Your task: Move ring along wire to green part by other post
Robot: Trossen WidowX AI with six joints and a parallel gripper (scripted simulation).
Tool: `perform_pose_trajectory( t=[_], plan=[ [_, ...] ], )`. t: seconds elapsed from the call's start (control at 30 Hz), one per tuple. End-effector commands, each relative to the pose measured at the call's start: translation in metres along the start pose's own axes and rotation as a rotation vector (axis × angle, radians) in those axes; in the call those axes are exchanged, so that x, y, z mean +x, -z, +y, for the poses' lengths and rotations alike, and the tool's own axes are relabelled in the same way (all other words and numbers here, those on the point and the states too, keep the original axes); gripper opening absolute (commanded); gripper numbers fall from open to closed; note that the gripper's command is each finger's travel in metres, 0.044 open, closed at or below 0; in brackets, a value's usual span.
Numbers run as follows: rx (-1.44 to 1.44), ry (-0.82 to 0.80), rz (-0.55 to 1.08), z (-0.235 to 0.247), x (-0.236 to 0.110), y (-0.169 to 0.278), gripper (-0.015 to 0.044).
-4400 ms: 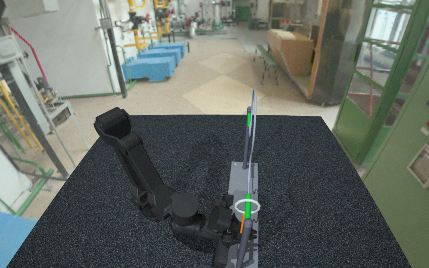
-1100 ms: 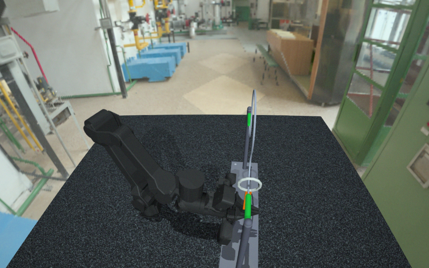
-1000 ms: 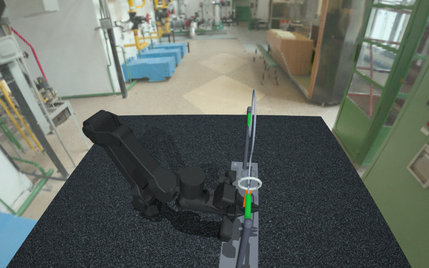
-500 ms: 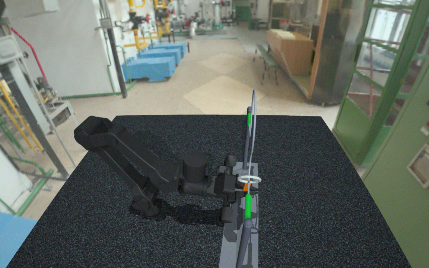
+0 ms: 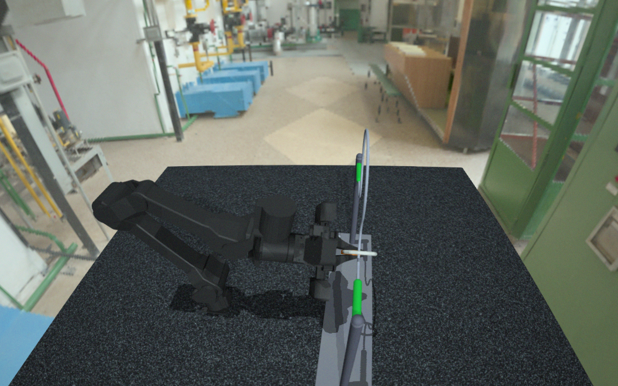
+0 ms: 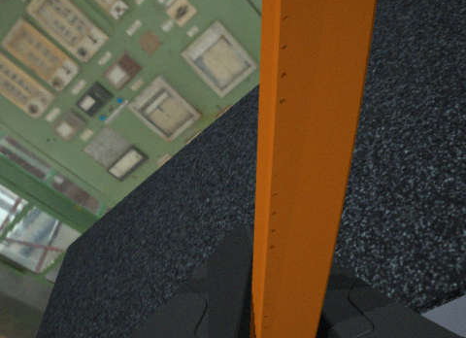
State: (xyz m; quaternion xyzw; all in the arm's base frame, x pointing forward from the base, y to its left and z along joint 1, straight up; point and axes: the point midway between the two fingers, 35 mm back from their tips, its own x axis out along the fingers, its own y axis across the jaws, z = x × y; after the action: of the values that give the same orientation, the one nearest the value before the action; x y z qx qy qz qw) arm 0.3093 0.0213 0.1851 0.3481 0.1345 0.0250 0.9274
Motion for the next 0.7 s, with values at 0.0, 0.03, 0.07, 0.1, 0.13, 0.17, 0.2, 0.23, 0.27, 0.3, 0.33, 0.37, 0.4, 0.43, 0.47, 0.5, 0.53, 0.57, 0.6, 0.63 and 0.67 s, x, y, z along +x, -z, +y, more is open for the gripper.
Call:
perform_pose_trajectory(
  t=[0.0, 0.03, 0.07, 0.1, 0.13, 0.17, 0.2, 0.23, 0.27, 0.3, 0.33, 0.37, 0.4, 0.43, 0.47, 0.5, 0.53, 0.57, 0.6, 0.63, 0.67],
  plan=[
    [0.057, -0.034, 0.032, 0.015, -0.007, -0.004, -0.015],
    [0.072, -0.04, 0.043, 0.018, -0.008, -0.004, -0.015],
    [0.087, -0.047, 0.054, 0.021, -0.01, -0.004, -0.015],
    [0.099, -0.051, 0.063, 0.023, -0.011, -0.004, -0.015],
    [0.109, -0.055, 0.07, 0.024, -0.012, -0.004, -0.015],
    [0.12, -0.06, 0.079, 0.026, -0.013, -0.004, -0.015],
    [0.134, -0.066, 0.089, 0.029, -0.015, -0.004, -0.015],
    [0.148, -0.072, 0.099, 0.031, -0.016, -0.004, -0.015],
    [0.16, -0.078, 0.108, 0.033, -0.018, -0.005, -0.015],
    [0.171, -0.083, 0.117, 0.035, -0.019, -0.005, -0.015],
    [0.182, -0.089, 0.125, 0.037, -0.02, -0.005, -0.015],
    [0.193, -0.094, 0.133, 0.039, -0.021, -0.005, -0.015],
    [0.205, -0.101, 0.143, 0.041, -0.023, -0.006, -0.015],
    [0.217, -0.107, 0.152, 0.043, -0.024, -0.006, -0.015],
    [0.227, -0.111, 0.159, 0.045, -0.025, -0.007, -0.015],
    [0.238, -0.117, 0.168, 0.047, -0.026, -0.007, -0.015],
    [0.25, -0.123, 0.177, 0.049, -0.028, -0.008, -0.015],
    [0.26, -0.128, 0.185, 0.051, -0.029, -0.008, -0.015],
    [0.27, -0.134, 0.193, 0.052, -0.03, -0.009, -0.015],
    [0.281, -0.141, 0.201, 0.054, -0.031, -0.009, -0.015],
    [0.292, -0.147, 0.209, 0.056, -0.033, -0.01, -0.015]
  ],
)
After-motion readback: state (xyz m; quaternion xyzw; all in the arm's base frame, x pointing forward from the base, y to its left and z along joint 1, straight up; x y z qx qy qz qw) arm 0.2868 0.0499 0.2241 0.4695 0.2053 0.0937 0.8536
